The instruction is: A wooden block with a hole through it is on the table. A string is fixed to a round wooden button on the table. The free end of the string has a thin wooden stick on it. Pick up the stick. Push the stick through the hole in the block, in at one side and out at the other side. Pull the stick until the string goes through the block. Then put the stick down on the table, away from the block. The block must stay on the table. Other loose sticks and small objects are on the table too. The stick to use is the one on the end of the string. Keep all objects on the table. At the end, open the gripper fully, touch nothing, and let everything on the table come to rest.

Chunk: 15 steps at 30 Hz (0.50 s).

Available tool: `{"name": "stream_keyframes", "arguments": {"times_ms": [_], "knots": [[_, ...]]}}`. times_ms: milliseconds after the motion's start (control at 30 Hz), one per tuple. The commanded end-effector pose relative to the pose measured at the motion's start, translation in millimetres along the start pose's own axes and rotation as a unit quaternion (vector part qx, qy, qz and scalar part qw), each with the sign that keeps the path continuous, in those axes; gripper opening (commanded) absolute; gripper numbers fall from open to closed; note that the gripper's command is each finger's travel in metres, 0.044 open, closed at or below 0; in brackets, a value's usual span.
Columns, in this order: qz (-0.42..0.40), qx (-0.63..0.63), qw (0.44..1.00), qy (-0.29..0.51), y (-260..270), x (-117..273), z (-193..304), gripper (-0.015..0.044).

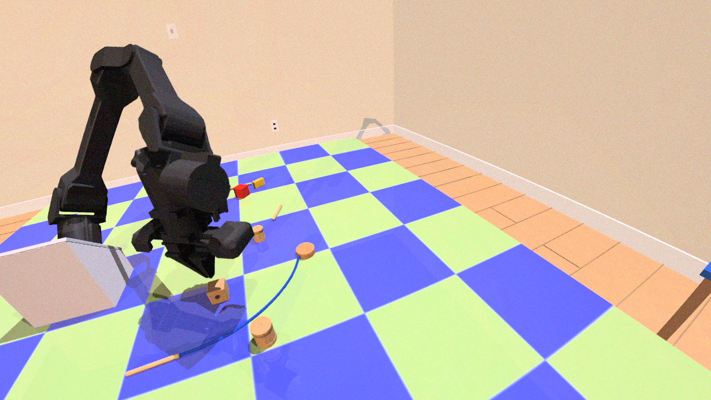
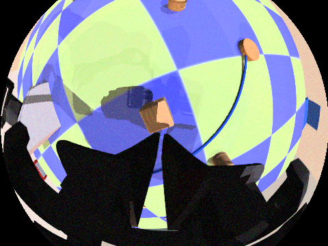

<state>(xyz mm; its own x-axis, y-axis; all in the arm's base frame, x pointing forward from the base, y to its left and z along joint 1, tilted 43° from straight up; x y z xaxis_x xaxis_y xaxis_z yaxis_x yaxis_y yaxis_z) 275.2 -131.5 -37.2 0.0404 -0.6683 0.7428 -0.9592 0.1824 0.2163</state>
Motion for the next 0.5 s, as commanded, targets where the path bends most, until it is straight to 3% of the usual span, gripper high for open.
{"name": "stream_keyframes", "arguments": {"times_ms": [0, 233, 467], "knots": [[0.0, -0.072, 0.997, 0.001, 0.5, 0.4, 4.4, 0.0079], [0.002, -0.431, 0.902, 0.002, 3.8, 2.1, 25.4, 0.0262], [0.004, -0.73, 0.683, 0.002, 8.4, 3.2, 46.3, 0.044]]}}
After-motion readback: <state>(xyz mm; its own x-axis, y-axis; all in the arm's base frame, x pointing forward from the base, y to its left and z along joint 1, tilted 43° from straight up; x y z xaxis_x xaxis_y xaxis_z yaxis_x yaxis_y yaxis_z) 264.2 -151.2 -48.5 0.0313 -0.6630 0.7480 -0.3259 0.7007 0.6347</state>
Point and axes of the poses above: the point midway between the two fingers, 35 mm back from their tips, its own x axis back along the fingers, its own y axis across the jaws, z = x × y, the point moved 7 cm from there along x, back along the fingers, and after that the axes turned 8 degrees about x, right-handed, at the moved point
